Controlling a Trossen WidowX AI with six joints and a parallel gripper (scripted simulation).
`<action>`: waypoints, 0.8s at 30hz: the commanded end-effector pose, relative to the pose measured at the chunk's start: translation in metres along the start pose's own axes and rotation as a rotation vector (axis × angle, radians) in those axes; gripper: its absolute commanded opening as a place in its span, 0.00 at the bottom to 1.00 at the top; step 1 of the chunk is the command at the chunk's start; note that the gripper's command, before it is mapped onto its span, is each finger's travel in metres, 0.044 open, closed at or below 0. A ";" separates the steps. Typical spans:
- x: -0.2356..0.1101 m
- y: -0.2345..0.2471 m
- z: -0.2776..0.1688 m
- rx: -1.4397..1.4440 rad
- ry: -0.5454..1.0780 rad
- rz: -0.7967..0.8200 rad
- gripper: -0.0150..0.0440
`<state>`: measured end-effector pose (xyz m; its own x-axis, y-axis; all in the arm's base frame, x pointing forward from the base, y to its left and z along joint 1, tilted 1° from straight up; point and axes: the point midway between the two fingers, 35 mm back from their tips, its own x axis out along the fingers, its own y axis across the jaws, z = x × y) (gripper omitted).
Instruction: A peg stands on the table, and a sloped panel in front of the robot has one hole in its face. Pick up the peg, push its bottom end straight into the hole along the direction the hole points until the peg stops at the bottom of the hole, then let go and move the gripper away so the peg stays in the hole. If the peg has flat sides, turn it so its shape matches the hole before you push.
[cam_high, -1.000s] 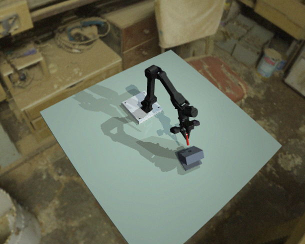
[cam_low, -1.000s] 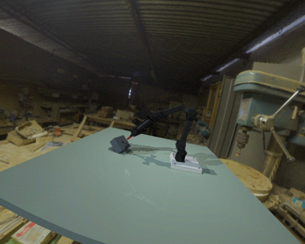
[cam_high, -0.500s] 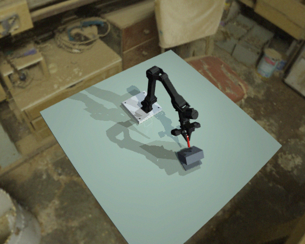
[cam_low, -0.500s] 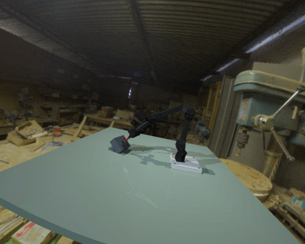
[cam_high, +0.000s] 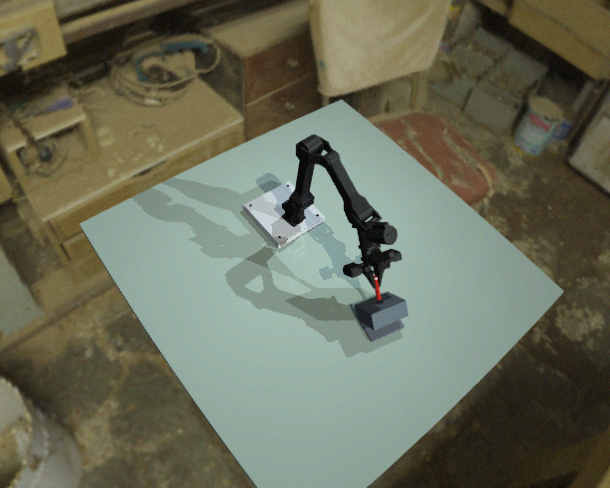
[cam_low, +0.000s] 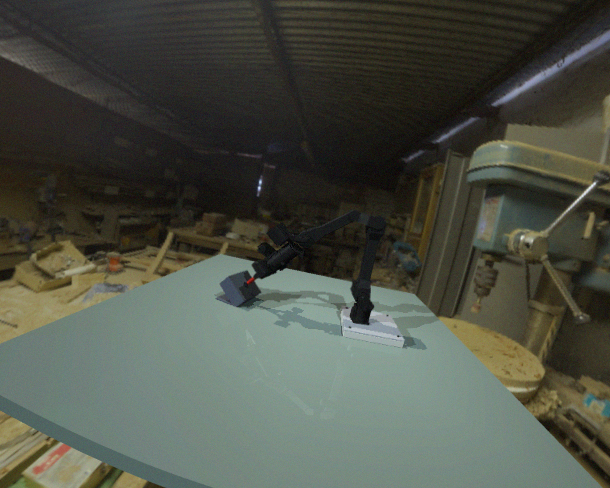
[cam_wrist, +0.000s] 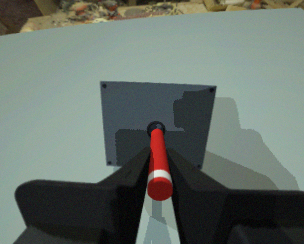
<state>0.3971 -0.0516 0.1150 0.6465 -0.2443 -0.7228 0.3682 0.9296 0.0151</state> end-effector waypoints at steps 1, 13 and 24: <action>0.005 0.001 0.001 -0.005 -0.001 0.004 0.25; 0.001 0.000 0.000 0.000 0.000 0.000 0.25; 0.005 0.001 0.000 0.000 0.000 0.000 0.25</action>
<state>0.3990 -0.0520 0.1122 0.6452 -0.2440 -0.7240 0.3680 0.9297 0.0146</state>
